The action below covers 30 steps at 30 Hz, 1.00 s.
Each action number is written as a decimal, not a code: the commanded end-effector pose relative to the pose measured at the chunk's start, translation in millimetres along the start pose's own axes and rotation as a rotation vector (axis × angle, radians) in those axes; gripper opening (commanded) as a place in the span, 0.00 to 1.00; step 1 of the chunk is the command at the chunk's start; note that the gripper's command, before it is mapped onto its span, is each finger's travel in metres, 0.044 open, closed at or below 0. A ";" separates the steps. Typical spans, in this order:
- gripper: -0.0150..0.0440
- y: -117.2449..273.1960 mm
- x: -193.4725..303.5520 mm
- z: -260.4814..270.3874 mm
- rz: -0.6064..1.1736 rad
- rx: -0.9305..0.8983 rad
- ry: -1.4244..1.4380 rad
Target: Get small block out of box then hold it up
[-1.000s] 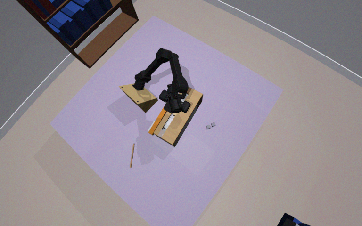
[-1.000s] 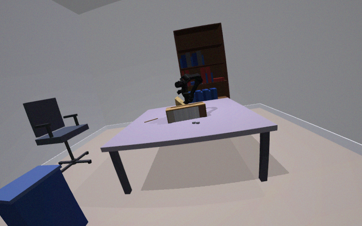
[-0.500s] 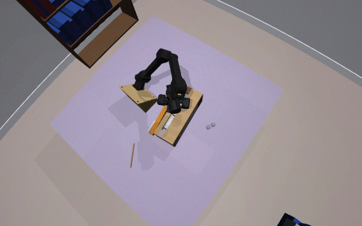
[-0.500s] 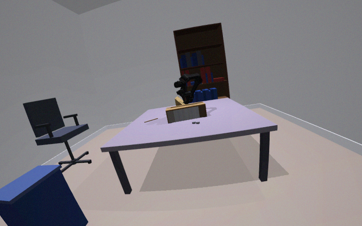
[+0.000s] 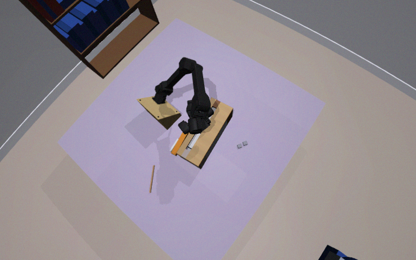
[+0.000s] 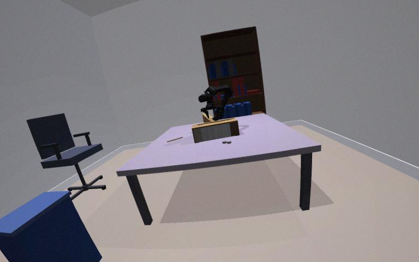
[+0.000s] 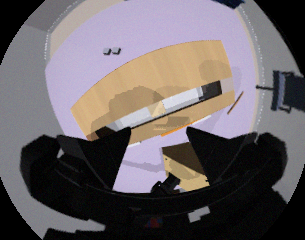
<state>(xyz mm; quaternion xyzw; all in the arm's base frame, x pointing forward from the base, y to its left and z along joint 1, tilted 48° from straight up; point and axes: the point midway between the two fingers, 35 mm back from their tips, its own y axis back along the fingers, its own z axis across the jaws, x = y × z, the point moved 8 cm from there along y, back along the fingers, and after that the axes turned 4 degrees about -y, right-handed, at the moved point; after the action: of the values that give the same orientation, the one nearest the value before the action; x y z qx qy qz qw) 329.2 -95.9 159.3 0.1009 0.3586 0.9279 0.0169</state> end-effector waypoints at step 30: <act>0.93 -1.6 6.3 -60.5 -0.057 -0.091 1.954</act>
<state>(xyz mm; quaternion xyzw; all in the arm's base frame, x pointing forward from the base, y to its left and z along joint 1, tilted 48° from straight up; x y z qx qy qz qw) 316.9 -126.1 126.8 -0.6120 0.2321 0.7202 -0.2299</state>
